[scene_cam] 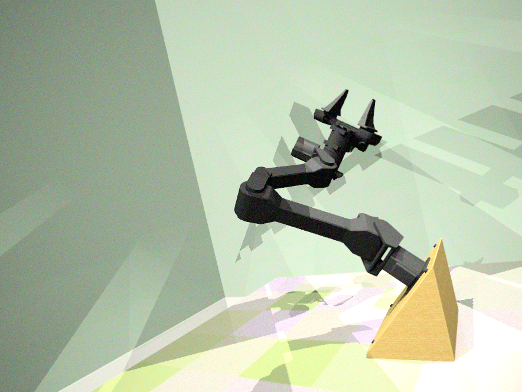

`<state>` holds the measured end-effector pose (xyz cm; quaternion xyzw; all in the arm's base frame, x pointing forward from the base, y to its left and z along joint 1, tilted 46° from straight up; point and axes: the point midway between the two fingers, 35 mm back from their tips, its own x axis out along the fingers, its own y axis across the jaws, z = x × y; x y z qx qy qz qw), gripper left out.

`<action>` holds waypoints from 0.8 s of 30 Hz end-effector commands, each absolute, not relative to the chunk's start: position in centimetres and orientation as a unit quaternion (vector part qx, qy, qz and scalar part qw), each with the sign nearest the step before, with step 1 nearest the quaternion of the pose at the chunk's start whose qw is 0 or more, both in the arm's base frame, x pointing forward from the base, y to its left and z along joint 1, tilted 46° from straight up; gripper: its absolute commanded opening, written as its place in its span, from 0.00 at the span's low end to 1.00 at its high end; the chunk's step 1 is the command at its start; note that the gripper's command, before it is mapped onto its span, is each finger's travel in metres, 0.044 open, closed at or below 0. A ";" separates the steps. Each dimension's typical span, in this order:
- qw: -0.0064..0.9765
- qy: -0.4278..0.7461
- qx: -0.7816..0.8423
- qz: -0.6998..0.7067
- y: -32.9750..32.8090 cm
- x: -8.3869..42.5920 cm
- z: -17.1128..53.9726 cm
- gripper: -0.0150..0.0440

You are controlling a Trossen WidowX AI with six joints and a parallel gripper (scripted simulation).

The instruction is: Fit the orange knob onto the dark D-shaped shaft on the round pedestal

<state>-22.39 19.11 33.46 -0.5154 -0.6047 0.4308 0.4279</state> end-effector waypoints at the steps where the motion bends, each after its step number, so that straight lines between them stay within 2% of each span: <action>1: 0.428 -0.604 -0.516 0.430 19.2 -22.4 33.4 0.98; 5: 0.429 -0.590 -0.541 0.419 21.7 -22.4 32.6 1.00; 11: 0.425 -0.525 -0.621 0.398 29.7 -20.4 28.9 1.00; 18: 0.414 -0.408 -0.719 0.379 37.5 -13.7 23.0 1.00; 24: 0.415 -0.291 -0.782 0.362 40.5 -5.5 17.9 1.00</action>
